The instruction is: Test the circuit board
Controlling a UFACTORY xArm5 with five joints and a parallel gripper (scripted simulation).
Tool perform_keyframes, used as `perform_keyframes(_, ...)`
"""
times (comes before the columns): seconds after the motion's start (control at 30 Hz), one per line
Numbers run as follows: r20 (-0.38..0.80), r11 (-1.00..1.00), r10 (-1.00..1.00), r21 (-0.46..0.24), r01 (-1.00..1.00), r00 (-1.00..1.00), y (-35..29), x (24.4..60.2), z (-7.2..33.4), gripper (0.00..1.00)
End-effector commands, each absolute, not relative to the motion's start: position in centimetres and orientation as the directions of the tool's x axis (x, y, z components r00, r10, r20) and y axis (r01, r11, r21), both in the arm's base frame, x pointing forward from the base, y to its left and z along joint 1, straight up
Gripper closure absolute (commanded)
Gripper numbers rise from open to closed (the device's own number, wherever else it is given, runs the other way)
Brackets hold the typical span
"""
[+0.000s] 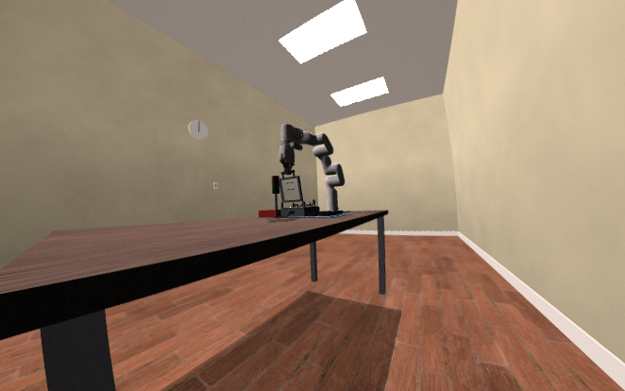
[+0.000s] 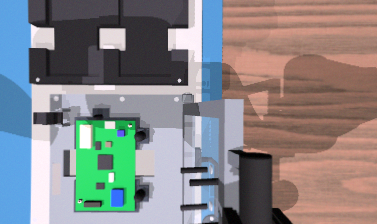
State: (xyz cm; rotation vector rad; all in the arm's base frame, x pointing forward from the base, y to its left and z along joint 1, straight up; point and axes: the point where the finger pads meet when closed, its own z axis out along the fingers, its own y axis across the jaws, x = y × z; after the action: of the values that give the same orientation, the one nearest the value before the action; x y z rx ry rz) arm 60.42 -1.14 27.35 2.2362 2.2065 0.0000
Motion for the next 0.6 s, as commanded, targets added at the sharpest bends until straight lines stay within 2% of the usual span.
perform_keyframes(0.0,0.0,-0.013,1.0,0.004,1.0,0.013,-1.1,60.0,27.6,1.0)
perform_keyframes(0.57,0.0,-0.013,1.0,0.004,1.0,0.013,-1.1,57.8,27.9,1.0)
